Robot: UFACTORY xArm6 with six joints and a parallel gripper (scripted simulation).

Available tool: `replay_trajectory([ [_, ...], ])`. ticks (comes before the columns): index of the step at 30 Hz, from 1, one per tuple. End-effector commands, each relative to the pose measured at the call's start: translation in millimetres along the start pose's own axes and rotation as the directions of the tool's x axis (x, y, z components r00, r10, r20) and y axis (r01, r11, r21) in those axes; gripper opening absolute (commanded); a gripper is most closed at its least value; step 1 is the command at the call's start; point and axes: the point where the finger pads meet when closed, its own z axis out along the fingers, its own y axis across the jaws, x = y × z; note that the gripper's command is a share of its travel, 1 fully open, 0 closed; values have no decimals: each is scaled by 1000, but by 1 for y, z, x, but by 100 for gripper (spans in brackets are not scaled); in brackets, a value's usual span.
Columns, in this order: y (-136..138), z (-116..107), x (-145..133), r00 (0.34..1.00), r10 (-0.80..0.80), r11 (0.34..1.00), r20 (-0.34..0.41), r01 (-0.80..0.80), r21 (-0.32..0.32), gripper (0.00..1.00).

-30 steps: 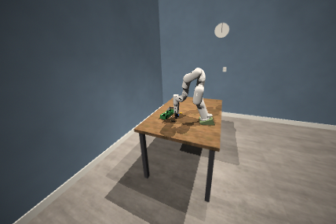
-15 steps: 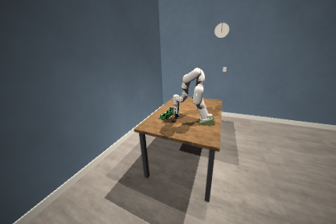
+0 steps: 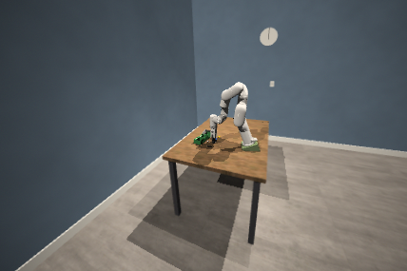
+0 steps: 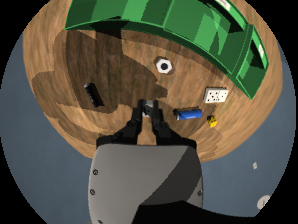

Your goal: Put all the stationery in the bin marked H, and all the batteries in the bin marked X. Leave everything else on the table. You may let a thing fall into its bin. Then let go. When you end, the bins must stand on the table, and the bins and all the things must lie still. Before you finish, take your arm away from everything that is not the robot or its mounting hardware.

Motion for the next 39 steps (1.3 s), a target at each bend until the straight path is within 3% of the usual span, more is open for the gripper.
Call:
replay_trajectory([
  [1, 0, -1, 1, 1000, 0, 1000, -3, 0, 0, 0],
  [17, 0, -1, 1, 1000, 0, 1000, -3, 0, 0, 0],
  [30, 0, -44, 1, 1000, 0, 1000, -3, 0, 0, 0],
  [39, 0, -61, 1, 1000, 0, 1000, -3, 0, 0, 0],
])
